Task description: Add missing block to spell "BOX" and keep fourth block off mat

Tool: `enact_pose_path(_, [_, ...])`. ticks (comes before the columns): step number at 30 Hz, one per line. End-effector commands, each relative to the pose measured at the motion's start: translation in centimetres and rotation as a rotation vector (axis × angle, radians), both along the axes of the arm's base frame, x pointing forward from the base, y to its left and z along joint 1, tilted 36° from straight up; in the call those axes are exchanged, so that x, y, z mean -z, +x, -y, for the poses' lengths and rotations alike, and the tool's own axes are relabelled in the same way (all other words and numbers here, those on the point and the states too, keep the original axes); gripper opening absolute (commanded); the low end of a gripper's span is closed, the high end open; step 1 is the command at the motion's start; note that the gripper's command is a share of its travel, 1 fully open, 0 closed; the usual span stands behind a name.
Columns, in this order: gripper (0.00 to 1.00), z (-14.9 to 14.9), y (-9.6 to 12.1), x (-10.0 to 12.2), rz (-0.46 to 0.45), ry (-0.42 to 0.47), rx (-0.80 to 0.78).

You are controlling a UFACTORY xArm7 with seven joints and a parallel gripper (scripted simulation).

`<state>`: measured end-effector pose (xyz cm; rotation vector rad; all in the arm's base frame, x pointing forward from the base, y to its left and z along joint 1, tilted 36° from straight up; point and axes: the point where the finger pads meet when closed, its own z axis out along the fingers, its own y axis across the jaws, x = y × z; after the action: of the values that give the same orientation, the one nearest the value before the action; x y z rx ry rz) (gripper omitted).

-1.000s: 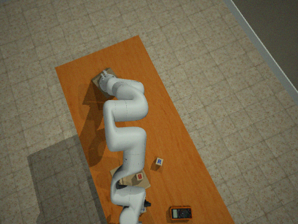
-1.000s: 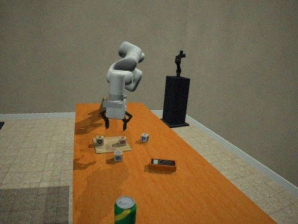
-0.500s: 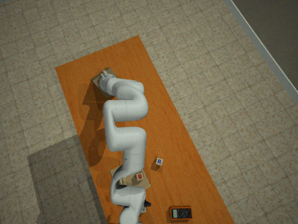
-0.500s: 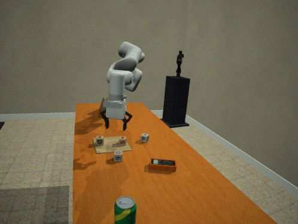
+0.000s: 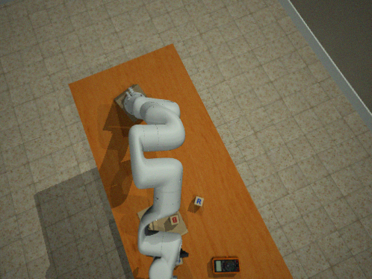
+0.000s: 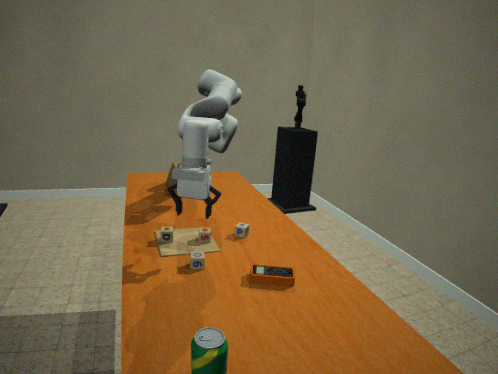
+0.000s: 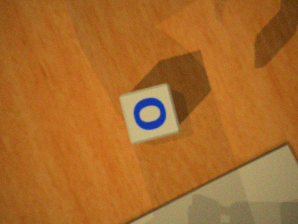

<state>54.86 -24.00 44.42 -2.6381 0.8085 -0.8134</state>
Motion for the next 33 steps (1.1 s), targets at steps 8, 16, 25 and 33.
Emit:
enact_pose_path(8, [1.0, 2.5, -6.2, 4.2, -0.011, -0.013, -0.007])
enact_pose_path(16, [1.0, 3.7, -12.6, 8.6, -0.007, -0.009, -0.004])
enact_pose_path(25, [1.0, 3.9, -16.6, 11.6, 0.005, -0.002, 0.002])
enact_pose_path(33, [1.0, 3.9, -16.6, 11.6, 0.005, -0.002, 0.002])
